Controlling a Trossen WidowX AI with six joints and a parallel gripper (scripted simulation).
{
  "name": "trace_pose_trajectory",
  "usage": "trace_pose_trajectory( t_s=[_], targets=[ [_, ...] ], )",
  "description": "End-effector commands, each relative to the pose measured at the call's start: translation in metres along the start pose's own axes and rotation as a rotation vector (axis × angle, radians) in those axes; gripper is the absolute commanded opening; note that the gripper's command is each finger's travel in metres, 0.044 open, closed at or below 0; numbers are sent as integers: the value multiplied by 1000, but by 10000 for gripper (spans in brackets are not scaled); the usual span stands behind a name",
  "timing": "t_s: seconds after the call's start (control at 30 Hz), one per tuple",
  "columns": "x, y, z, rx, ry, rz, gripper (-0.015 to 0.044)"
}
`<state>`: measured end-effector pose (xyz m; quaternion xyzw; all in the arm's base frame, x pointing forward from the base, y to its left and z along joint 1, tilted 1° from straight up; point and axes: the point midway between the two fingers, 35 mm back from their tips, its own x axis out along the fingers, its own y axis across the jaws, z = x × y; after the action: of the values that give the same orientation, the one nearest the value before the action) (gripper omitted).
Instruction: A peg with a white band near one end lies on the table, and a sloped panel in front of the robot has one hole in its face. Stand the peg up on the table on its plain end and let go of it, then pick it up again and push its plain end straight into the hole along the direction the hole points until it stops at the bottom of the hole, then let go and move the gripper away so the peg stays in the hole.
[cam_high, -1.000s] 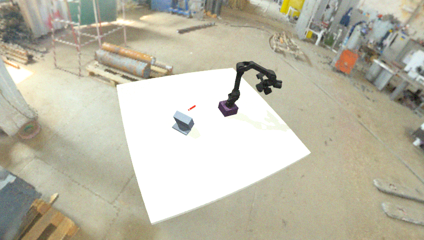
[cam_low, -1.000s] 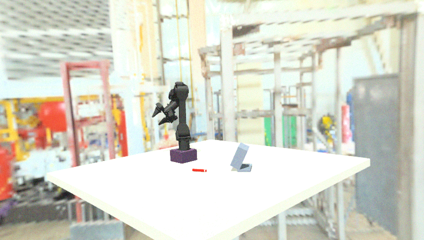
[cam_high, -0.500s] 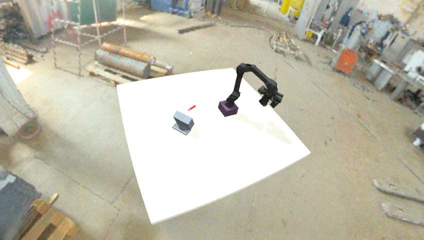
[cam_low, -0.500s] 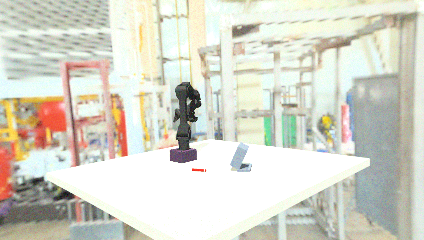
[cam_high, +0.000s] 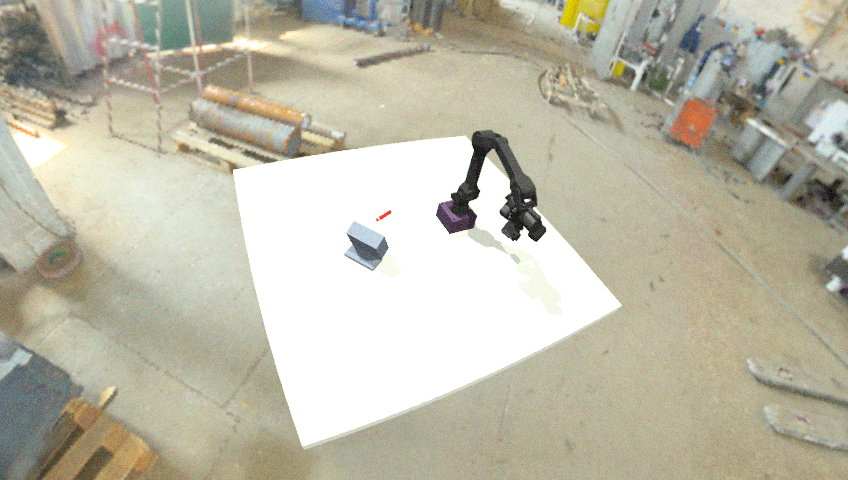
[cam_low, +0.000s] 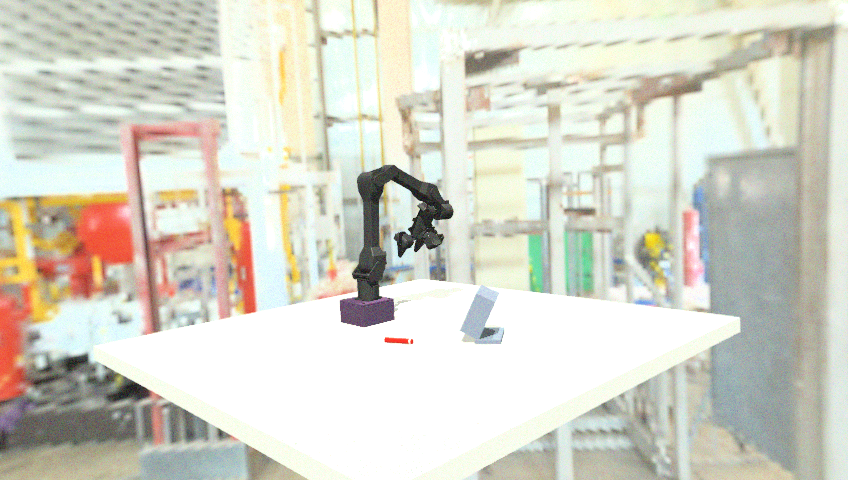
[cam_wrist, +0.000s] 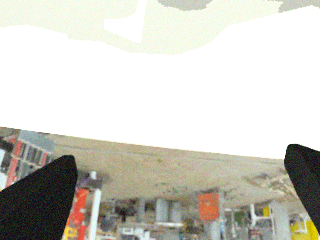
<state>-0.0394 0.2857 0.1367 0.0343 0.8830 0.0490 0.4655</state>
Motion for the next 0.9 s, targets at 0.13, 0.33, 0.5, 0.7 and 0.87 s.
trace_pose_trajectory(
  t_s=[0.13, 0.33, 0.5, 0.7, 0.87],
  targets=[
    [-54, -3, 109, -90, -180, 138, 440],
    [-98, -37, 186, -147, -350, 182, 440],
    [-130, -82, 236, -176, -478, 171, 440],
    [-161, -160, 285, -191, -589, 102, 440],
    [-177, -242, 309, -195, -649, 18, 440]
  ],
)
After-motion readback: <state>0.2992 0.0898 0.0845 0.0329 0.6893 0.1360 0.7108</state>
